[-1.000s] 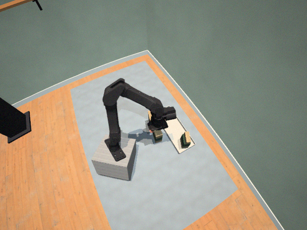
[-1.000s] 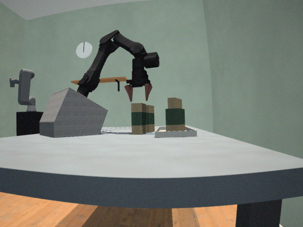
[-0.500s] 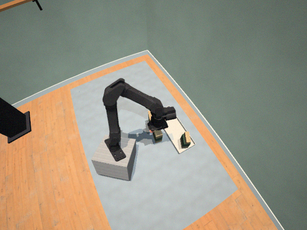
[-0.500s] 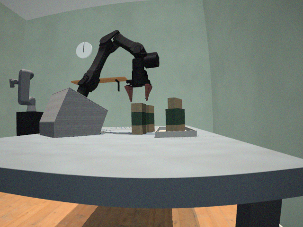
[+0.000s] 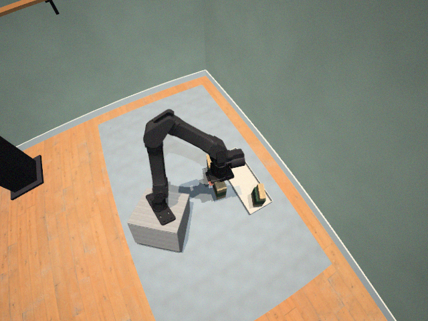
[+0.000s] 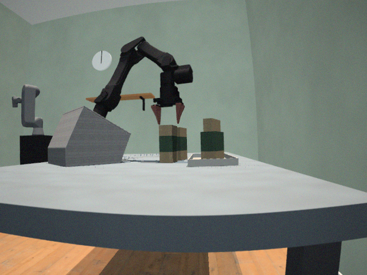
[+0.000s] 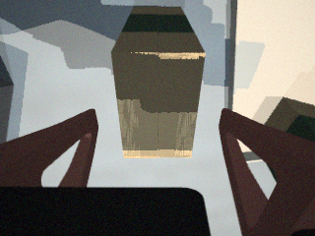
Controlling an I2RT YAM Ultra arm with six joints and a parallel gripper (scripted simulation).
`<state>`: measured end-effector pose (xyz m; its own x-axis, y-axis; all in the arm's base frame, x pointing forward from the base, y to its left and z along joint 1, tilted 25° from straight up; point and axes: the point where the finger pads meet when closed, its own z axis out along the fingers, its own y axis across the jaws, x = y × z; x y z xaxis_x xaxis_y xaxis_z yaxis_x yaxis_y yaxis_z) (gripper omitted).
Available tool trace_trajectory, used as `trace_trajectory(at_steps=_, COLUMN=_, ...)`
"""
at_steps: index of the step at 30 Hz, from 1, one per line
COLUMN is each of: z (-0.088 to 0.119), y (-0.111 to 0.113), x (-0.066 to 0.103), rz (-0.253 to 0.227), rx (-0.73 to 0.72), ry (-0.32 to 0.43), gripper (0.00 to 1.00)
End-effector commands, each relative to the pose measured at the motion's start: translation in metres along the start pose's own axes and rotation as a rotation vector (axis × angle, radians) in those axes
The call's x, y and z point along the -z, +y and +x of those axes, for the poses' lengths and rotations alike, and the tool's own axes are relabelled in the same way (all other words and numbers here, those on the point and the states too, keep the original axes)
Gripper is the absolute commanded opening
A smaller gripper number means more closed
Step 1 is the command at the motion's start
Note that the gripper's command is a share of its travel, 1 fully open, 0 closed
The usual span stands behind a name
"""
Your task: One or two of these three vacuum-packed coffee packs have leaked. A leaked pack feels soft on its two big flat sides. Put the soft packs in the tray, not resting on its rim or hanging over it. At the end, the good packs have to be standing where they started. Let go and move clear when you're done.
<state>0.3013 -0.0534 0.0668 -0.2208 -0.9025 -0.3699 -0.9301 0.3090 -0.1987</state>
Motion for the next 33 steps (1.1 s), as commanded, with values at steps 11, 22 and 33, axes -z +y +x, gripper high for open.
trace_trajectory(at_steps=11, z=0.002, y=0.006, x=-0.035, rz=-0.026, rx=-0.015, ry=-0.003, gripper=0.78)
trace_trajectory(at_steps=22, z=0.003, y=0.006, x=-0.048, rz=-0.024, rx=-0.019, ry=-0.003, gripper=0.78)
trace_trajectory(at_steps=33, z=0.002, y=0.009, x=-0.049, rz=-0.034, rx=-0.02, ry=-0.005, gripper=0.78)
